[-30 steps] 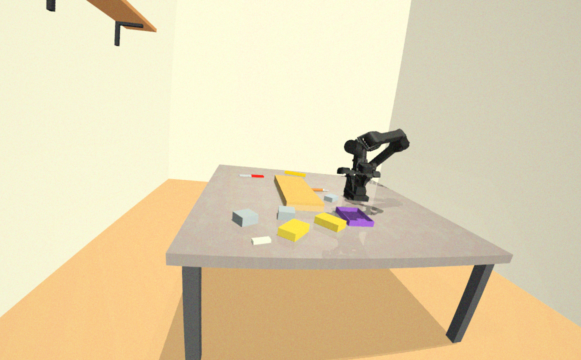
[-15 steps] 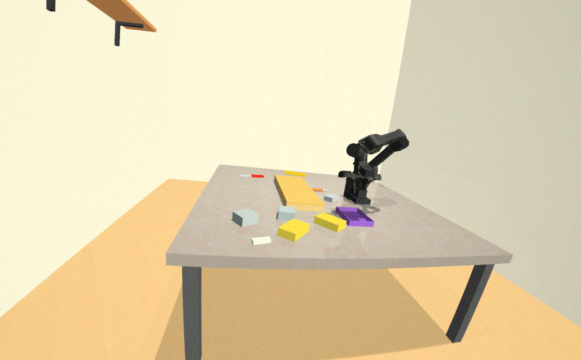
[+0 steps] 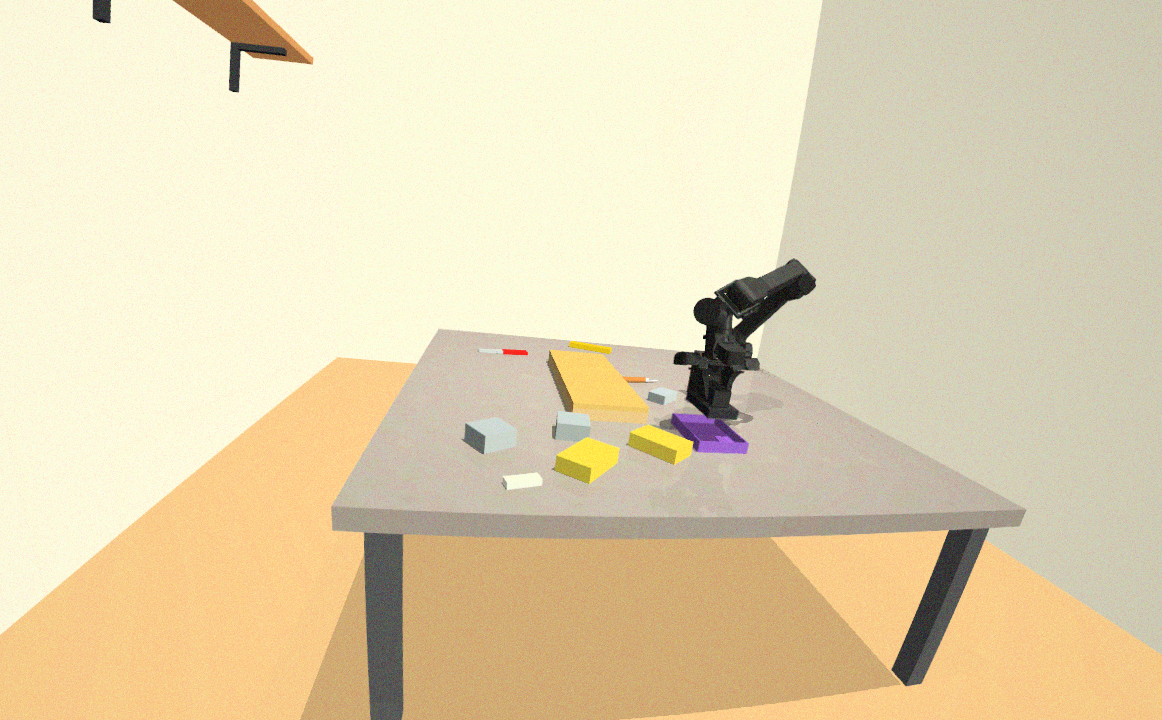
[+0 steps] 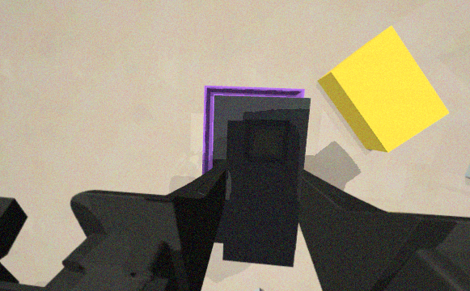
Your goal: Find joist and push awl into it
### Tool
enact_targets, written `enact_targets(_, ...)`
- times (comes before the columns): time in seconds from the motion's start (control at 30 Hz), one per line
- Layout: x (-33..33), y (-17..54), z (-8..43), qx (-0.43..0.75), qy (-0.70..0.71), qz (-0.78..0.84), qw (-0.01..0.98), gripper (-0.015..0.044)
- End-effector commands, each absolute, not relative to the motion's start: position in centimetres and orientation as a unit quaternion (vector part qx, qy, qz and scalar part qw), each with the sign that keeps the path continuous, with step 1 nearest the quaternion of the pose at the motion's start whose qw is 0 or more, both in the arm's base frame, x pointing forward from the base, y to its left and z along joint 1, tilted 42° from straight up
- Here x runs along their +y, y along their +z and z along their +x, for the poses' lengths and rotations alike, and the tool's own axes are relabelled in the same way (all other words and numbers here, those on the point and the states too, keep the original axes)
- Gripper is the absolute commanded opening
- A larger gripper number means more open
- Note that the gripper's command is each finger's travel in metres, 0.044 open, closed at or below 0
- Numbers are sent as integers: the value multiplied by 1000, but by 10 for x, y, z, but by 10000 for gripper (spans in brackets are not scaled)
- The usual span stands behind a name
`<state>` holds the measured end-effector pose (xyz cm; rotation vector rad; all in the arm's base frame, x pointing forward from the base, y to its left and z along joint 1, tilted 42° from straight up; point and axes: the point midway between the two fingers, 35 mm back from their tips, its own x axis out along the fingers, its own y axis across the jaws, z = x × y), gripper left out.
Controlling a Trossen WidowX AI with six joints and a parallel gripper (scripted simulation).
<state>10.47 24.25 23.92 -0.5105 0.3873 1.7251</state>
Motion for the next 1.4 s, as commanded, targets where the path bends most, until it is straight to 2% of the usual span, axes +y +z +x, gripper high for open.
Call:
enact_targets(0.0,247,235,104,169,745,-220,607,0)
enact_targets(1.37,284,194,92,166,746,-213,609,0)
